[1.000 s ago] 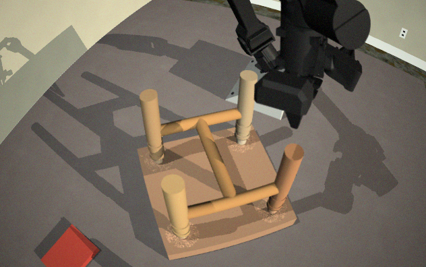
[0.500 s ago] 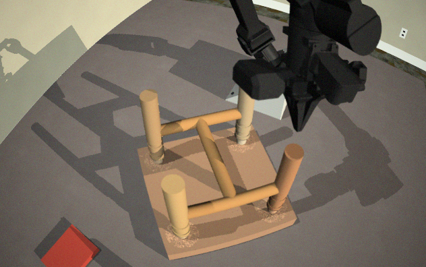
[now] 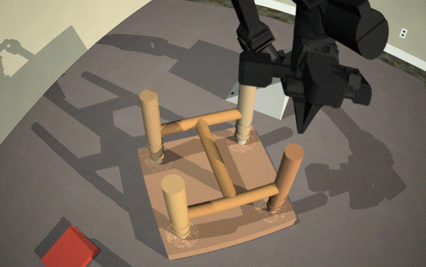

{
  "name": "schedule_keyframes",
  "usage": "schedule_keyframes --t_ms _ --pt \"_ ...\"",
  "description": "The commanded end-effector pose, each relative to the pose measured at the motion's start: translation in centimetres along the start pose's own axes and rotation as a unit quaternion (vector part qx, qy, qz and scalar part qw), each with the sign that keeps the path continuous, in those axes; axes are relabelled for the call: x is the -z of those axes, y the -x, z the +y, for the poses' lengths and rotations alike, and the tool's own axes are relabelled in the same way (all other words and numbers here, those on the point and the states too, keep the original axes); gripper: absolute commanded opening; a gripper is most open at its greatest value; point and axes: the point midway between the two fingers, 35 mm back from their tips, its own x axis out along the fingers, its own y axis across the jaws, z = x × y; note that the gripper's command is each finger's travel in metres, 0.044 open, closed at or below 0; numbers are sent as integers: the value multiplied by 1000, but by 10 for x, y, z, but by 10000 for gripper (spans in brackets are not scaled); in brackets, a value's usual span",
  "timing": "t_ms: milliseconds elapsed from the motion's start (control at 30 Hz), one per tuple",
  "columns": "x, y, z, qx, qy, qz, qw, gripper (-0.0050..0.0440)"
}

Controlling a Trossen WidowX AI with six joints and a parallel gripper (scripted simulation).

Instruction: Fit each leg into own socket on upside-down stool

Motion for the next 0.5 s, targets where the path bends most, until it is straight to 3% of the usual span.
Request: schedule_keyframes --t_ms 0,167,467 --pt "0 -6 1 3 -5 0 1000 0" --pt "6 -21 1 3 -5 0 1000 0" --pt "8 -29 1 3 -5 0 1000 0"
